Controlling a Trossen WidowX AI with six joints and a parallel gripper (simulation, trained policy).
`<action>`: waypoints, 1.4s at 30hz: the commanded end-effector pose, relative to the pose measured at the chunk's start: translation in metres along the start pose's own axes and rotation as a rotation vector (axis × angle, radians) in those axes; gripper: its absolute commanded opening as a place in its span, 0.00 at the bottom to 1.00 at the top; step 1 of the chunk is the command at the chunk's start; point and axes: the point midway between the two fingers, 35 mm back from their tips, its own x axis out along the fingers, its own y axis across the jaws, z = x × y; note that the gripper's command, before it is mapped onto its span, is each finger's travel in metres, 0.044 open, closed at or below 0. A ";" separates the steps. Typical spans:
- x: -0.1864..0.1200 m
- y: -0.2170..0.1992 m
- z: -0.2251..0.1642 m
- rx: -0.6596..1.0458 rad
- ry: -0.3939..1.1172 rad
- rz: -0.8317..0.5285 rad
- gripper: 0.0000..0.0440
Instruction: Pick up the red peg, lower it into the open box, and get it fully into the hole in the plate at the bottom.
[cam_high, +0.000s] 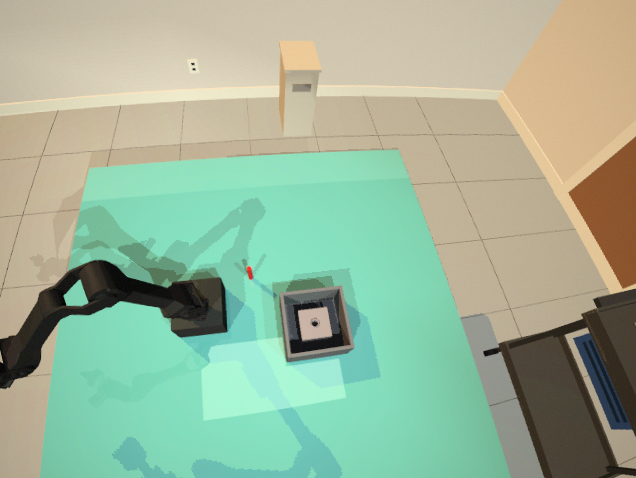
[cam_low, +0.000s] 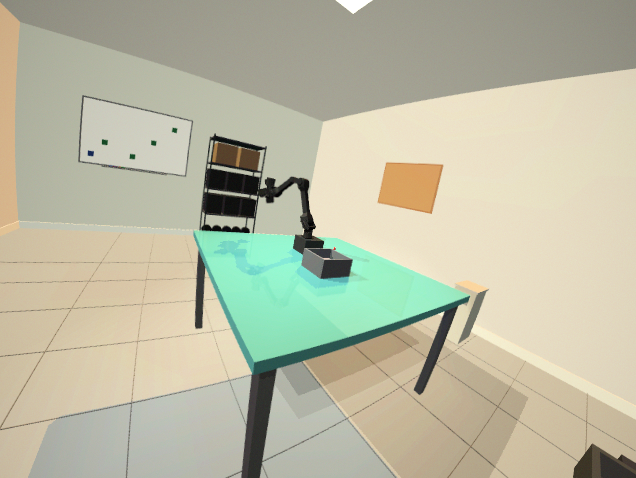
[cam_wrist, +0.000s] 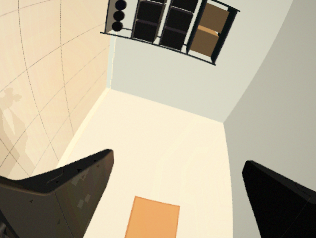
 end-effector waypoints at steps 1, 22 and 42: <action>-0.005 0.001 0.005 -0.001 -0.018 0.002 0.94; -0.276 0.037 0.162 0.131 -0.649 0.229 1.00; -0.557 0.068 0.117 0.126 -1.136 0.538 1.00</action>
